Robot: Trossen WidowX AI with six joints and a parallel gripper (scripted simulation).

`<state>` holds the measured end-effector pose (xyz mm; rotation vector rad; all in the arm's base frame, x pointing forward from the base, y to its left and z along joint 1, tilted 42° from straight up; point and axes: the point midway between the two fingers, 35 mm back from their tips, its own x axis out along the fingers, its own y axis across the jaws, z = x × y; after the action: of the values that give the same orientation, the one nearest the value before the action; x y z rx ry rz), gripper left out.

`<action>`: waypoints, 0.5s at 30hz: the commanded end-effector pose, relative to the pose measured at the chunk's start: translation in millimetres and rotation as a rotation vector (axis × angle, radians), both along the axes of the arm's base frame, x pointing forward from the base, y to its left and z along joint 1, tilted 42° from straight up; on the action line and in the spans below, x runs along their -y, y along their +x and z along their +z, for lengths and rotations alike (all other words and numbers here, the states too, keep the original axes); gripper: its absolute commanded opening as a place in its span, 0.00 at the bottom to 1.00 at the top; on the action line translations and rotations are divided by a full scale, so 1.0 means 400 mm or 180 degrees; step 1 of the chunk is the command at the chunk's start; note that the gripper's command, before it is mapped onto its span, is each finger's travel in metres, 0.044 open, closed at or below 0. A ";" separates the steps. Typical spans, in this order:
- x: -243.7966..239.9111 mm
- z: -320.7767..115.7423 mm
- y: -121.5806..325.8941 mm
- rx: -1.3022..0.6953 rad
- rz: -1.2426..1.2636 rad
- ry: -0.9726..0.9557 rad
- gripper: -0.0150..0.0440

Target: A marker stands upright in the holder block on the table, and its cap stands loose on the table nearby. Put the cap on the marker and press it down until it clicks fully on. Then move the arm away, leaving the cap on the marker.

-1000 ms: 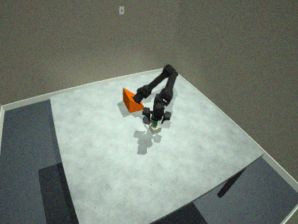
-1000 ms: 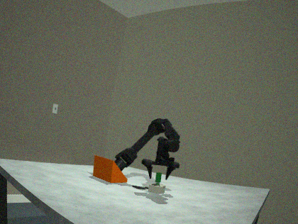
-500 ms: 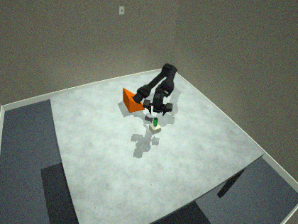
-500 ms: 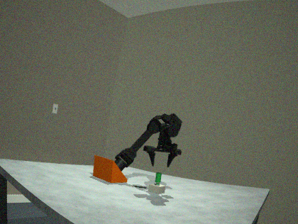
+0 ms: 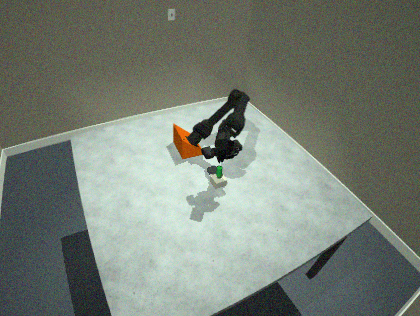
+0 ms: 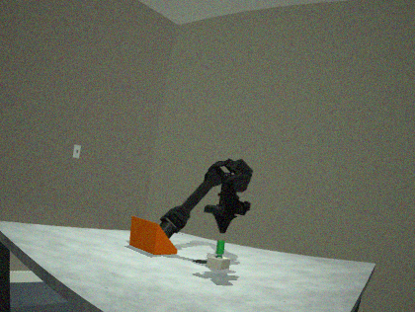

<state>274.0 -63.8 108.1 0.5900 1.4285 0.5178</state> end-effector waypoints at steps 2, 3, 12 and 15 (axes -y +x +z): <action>-0.001 -0.001 0.000 0.0083 0.0090 -0.0007 0.25; -0.001 -0.001 0.000 0.0083 0.0090 -0.0007 0.25; -0.003 -0.004 0.000 0.0084 0.0090 -0.0007 0.25; -0.008 -0.010 0.001 0.0084 0.0090 -0.0007 0.25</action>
<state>274.1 -62.5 106.3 0.5589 1.4160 0.5419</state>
